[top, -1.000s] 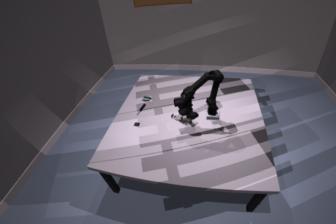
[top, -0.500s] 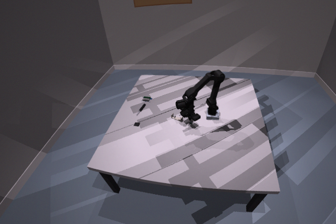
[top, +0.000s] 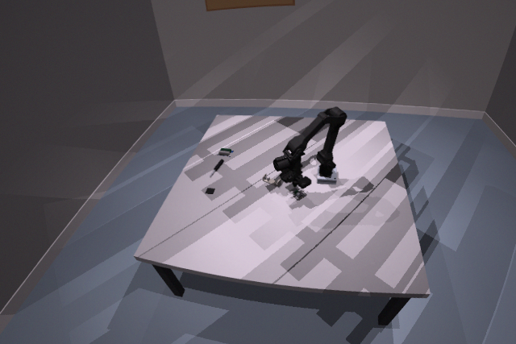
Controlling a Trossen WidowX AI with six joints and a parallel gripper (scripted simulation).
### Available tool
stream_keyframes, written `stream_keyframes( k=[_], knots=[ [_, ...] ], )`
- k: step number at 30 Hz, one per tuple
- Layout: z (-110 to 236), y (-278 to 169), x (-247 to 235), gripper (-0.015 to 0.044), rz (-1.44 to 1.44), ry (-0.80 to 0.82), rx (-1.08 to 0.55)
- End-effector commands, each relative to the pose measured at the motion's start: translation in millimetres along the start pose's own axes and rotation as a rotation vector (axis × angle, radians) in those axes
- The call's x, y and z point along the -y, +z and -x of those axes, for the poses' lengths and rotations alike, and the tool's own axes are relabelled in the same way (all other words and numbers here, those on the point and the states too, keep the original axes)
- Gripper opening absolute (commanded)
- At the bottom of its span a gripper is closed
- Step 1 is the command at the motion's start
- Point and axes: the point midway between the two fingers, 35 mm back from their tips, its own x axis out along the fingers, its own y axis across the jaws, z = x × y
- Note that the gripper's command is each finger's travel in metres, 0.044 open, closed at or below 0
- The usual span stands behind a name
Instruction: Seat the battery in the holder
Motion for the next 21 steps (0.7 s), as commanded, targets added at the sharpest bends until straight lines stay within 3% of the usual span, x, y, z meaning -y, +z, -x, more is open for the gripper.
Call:
stream_keyframes(
  k=[1, 13, 21],
  knots=[
    [-0.4, -1.6, -2.8, 0.0, -0.006, 0.004, -0.003],
    [75.0, -0.4, -2.1, 0.0, -0.005, 0.004, -0.002],
    [79.8, -1.3, -2.4, 0.0, -0.006, 0.004, -0.002]
  ],
)
